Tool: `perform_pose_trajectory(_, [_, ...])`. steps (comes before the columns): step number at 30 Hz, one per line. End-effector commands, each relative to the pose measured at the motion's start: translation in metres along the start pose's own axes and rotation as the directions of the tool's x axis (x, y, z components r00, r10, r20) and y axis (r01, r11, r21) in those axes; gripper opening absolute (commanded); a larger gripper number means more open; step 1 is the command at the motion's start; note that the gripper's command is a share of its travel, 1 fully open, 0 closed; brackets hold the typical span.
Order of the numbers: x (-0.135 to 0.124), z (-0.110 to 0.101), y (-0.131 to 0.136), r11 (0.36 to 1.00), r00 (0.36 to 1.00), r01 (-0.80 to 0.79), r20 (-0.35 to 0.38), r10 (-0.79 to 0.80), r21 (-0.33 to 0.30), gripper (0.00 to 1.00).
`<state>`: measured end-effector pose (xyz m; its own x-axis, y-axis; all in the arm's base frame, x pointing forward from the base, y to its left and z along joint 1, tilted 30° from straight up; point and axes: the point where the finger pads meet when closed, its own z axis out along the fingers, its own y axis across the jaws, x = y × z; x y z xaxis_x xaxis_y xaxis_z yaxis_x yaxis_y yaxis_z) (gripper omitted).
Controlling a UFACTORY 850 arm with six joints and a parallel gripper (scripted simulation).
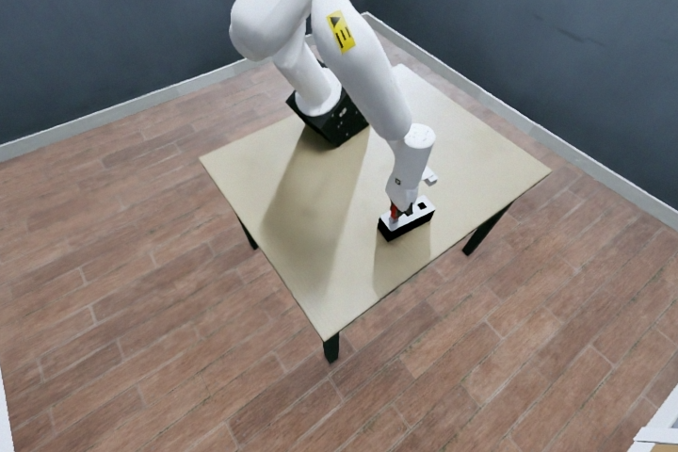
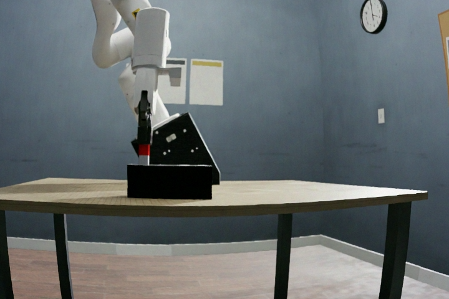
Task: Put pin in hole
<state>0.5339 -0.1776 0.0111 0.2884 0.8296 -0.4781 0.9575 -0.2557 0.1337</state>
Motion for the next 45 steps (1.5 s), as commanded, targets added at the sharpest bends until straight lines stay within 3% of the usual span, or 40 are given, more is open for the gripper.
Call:
perform_pose_trajectory(1, [-0.0006, -0.0007, 0.0005, 1.000, 1.000, 0.000, 0.000, 0.000, -0.002, 0.00])
perform_pose_trajectory(45, [0.0003, 0.0032, 0.0005, 1.000, 1.000, 0.000, 0.000, 0.000, -0.002, 0.00])
